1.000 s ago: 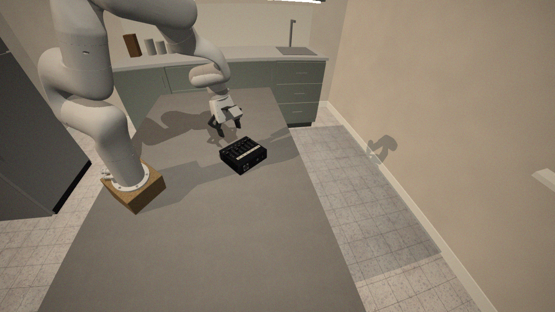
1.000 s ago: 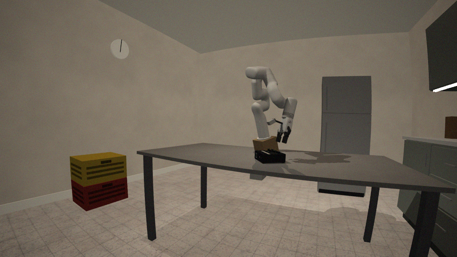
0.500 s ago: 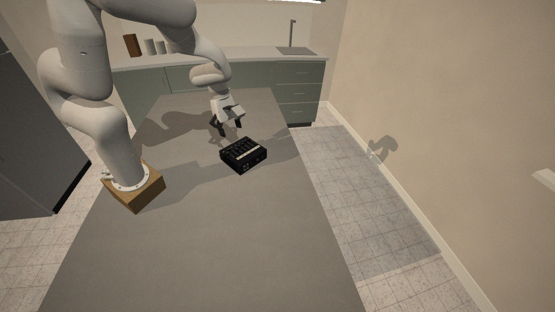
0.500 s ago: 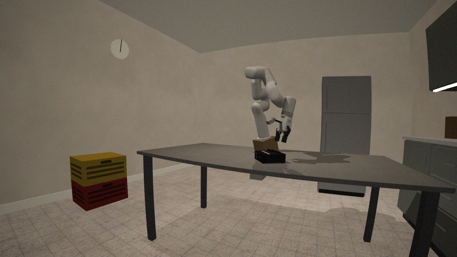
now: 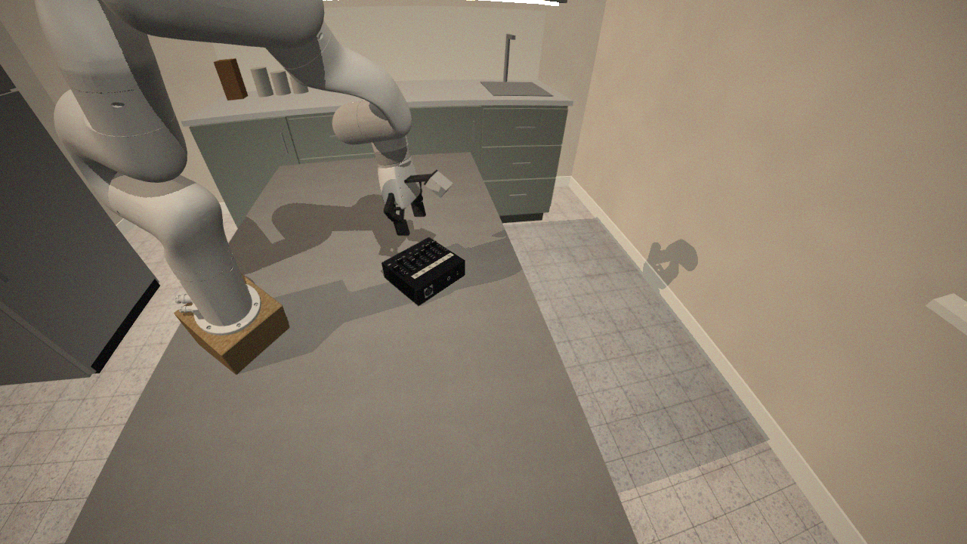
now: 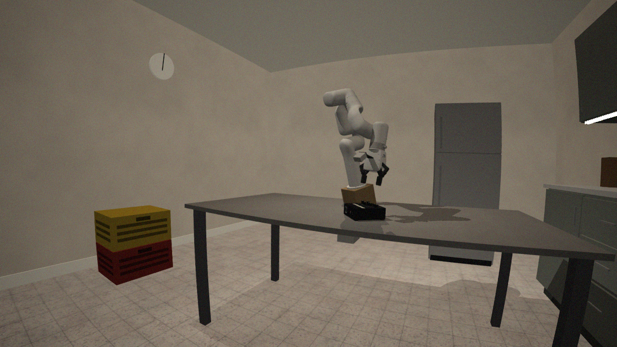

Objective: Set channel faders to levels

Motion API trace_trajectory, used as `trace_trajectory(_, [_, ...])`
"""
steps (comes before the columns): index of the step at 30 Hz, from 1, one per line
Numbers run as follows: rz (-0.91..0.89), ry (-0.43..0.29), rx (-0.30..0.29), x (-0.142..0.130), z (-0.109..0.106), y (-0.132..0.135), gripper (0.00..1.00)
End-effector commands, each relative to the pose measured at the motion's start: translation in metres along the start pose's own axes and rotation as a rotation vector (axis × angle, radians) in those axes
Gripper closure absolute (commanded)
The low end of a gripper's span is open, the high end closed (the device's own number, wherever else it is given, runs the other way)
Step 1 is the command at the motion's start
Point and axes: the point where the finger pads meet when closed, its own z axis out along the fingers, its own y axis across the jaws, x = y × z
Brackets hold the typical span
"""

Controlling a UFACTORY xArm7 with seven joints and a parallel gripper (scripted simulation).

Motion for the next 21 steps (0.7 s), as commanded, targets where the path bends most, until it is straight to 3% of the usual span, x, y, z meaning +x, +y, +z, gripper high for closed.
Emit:
trace_trajectory(1, [-0.255,-0.105,0.040,0.0218,-0.0190,0.0117,0.00])
trace_trajectory(3, [-0.255,-0.105,0.040,0.0218,-0.0190,0.0117,0.00])
trace_trajectory(8, [-0.451,-0.163,0.087,0.0284,-0.0243,0.0158,0.00])
trace_trajectory(21, [-0.463,-0.165,0.092,0.0292,-0.0250,0.0163,0.00])
